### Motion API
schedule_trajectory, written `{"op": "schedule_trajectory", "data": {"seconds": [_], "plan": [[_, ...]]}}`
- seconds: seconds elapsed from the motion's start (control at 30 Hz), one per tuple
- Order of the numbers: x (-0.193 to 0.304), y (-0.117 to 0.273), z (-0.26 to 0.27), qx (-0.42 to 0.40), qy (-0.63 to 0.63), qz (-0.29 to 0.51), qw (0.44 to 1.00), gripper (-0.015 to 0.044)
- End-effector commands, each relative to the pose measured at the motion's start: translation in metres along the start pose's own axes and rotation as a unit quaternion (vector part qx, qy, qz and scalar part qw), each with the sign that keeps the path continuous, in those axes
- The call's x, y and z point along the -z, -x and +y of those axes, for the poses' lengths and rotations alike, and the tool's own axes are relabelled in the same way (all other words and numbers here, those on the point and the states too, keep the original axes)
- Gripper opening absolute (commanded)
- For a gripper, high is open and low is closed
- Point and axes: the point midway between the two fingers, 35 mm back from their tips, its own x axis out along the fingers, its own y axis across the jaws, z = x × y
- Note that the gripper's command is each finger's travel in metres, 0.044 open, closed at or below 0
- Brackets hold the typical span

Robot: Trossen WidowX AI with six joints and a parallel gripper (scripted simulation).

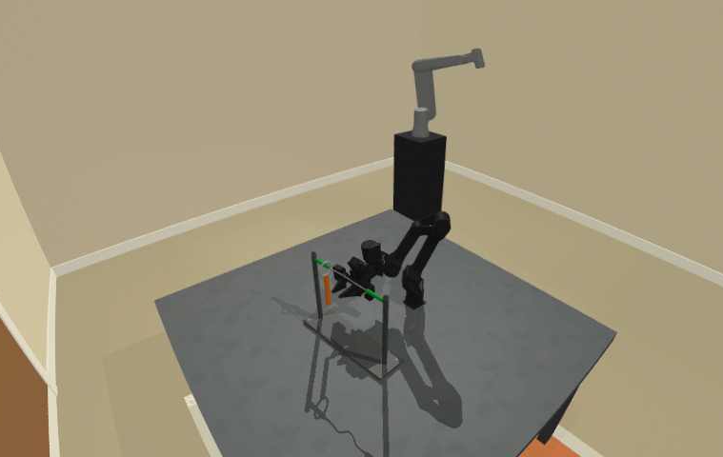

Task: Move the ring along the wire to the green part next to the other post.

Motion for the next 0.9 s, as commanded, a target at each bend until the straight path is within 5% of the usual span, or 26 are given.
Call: {"op": "schedule_trajectory", "data": {"seconds": [0.0, 0.87], "plan": [[-0.001, -0.007, -0.002, 0.0, -0.001, 0.0, 1.0, 0.016], [-0.002, -0.046, -0.002, 0.001, -0.001, -0.002, 1.0, 0.016]]}}
